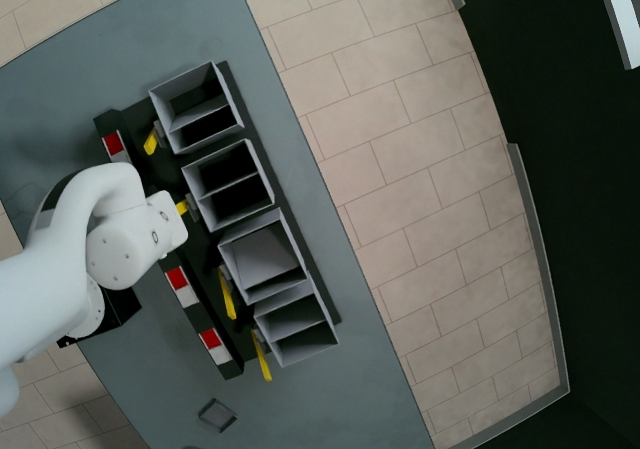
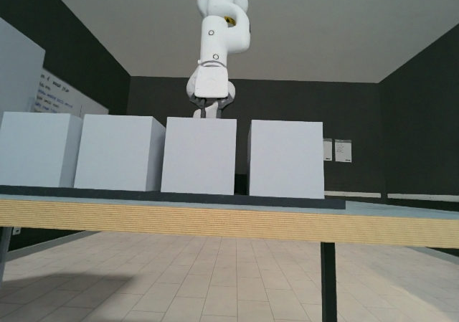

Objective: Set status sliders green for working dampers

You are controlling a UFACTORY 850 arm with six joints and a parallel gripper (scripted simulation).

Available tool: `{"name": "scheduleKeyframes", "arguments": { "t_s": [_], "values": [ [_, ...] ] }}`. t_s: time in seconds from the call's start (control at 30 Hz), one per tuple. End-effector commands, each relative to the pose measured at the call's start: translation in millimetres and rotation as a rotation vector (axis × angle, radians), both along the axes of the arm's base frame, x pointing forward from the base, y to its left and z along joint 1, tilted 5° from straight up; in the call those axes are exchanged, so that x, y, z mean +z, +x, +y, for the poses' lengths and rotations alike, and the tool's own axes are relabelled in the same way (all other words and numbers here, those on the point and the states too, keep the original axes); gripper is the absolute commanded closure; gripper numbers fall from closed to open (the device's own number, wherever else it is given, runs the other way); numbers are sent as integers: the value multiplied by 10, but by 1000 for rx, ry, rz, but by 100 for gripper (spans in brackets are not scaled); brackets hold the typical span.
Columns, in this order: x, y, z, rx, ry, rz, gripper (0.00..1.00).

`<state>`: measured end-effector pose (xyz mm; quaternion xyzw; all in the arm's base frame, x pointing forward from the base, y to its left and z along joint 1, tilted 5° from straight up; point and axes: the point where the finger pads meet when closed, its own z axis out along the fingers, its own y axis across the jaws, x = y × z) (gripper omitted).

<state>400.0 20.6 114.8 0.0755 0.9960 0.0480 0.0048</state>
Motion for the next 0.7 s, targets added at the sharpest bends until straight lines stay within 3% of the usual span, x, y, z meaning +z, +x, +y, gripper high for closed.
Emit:
{"name": "scheduleKeyframes", "arguments": {
  "t_s": [0.0, 0.67],
  "values": [
    [-122, 11, 15, 0, 2, -2, 61],
    [-406, 13, 45, 0, 2, -2, 61]
  ]
}}
